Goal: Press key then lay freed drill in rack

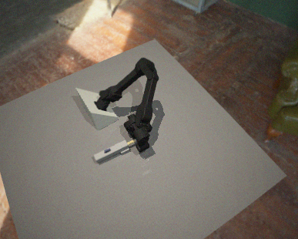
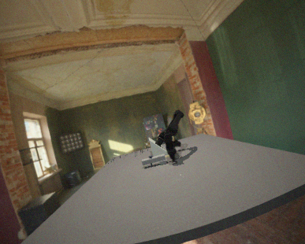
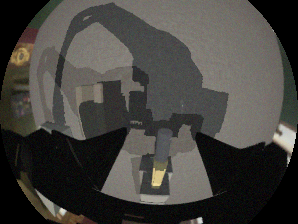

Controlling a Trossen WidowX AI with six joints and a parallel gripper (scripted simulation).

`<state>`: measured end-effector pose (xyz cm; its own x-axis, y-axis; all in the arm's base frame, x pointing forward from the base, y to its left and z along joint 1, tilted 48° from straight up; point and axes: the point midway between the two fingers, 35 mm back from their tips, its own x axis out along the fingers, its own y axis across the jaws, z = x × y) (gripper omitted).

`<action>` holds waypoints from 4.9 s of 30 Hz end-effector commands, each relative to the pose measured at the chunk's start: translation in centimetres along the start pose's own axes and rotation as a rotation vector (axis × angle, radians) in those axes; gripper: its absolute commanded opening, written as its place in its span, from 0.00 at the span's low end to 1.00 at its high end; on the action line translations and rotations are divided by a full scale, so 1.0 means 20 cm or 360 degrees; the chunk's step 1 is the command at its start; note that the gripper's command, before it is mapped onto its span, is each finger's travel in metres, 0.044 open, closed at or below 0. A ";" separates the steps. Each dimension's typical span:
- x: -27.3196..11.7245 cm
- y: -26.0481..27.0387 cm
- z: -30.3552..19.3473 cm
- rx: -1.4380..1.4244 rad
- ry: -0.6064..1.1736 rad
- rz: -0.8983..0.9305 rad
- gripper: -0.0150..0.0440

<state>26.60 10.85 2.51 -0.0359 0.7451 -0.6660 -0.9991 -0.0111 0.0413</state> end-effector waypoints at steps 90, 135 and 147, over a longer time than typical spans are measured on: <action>-0.01 0.00 0.25 -0.0003 -0.0004 0.0002 0.25; -0.09 0.02 0.30 -0.0003 -0.0004 0.0002 0.25; -0.12 0.02 0.29 -0.0002 -0.0003 0.0003 0.25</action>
<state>26.28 13.17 8.28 -0.0403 0.7444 -0.6665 -0.9989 -0.0131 0.0457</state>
